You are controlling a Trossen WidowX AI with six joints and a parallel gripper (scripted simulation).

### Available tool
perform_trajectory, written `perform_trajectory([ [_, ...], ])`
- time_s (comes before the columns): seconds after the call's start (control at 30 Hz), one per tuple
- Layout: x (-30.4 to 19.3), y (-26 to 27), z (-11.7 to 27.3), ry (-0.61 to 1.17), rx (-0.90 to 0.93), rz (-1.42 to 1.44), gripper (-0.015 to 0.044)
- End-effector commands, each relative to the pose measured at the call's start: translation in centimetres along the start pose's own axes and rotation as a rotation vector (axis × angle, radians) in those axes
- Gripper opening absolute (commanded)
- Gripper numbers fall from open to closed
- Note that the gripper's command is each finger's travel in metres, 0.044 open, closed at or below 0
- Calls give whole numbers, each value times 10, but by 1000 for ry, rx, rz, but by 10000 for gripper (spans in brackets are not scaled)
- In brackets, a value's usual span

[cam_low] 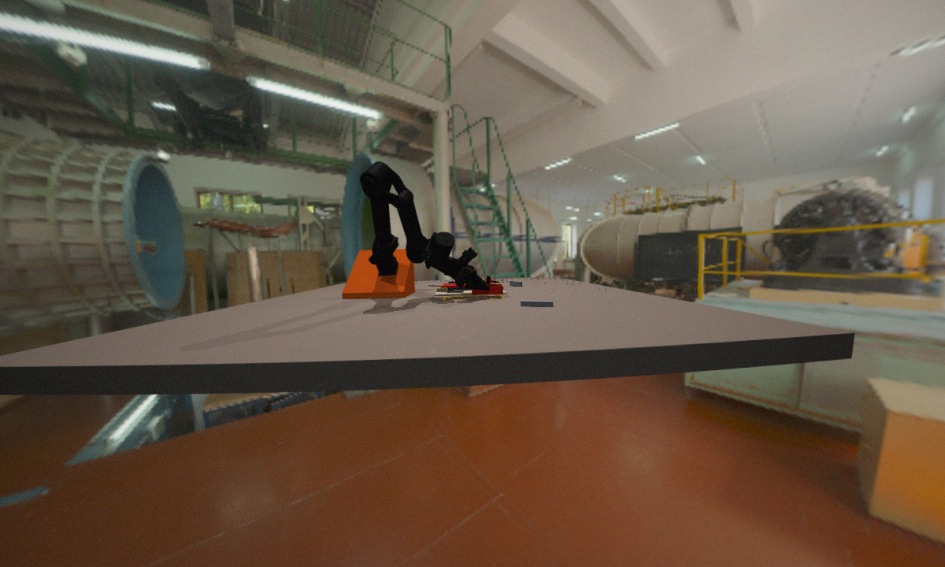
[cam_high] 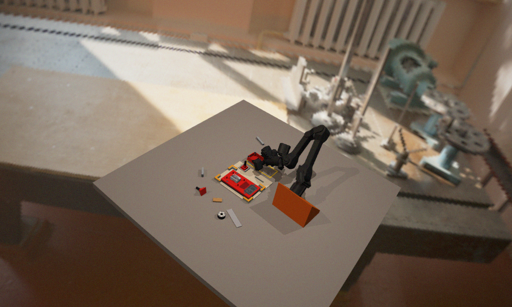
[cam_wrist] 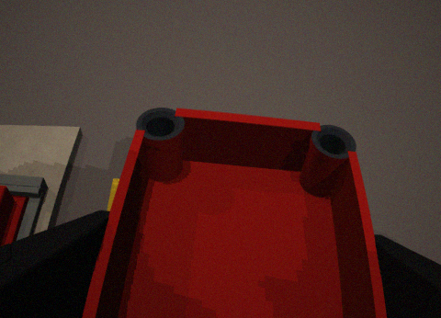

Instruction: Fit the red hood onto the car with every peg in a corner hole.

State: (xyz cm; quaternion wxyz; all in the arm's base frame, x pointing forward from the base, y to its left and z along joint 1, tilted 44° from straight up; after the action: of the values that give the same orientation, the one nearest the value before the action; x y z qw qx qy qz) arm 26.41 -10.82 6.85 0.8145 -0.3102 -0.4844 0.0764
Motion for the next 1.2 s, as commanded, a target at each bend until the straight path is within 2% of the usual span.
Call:
perform_trajectory([
  [0.0, 9, 1, 3, -2, -3, -5, 0],
  [0.87, 50, 8, 31, -5, -3, -10, 0],
  [1.17, 49, 9, 30, -5, -3, -176, 0],
])
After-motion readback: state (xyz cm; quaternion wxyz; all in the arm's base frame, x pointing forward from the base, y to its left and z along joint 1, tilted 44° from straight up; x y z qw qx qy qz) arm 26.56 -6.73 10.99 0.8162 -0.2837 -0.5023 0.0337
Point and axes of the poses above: the point midway between the two fingers, 35 mm back from their tips, its own z axis back along the fingers, its own y axis across the jaws, x = y × z, the point moved 7 cm from there along z, back along the fingers, and after that the axes turned 10 degrees about -z, right-handed, at the moved point
